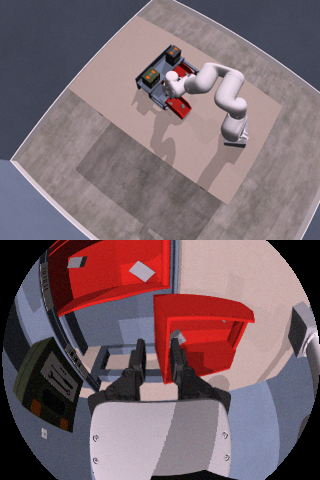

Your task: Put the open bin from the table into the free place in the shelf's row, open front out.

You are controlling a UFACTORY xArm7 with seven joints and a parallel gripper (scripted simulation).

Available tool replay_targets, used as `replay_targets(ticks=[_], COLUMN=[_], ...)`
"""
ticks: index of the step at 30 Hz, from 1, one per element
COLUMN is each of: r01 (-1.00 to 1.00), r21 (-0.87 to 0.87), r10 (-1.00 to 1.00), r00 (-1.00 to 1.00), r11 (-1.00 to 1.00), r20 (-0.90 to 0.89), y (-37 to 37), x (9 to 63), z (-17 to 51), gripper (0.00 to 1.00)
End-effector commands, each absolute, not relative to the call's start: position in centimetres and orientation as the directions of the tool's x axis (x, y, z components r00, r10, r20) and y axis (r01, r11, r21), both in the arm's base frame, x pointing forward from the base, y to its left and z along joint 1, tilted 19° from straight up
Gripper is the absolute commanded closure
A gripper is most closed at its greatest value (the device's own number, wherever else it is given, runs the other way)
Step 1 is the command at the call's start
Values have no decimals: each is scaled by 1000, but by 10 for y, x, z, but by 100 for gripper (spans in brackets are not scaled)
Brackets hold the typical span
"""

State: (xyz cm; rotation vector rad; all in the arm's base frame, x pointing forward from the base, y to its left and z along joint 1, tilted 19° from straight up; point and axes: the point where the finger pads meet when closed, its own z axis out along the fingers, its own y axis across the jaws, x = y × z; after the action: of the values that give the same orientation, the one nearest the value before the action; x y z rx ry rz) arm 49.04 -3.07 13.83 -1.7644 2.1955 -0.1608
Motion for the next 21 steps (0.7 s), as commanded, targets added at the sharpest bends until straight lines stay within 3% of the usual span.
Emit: replay_targets(ticks=[1, 16, 21], r01=[-929, -929, -929], r21=[-287, -287, -287], r10=[-967, -967, -967], r00=[-187, -187, -187], r11=[232, 232, 232], r20=[-176, -176, -176], y=[-32, -34, -39], x=[488, 482, 468], z=[151, 168, 210], gripper=[67, 67, 67])
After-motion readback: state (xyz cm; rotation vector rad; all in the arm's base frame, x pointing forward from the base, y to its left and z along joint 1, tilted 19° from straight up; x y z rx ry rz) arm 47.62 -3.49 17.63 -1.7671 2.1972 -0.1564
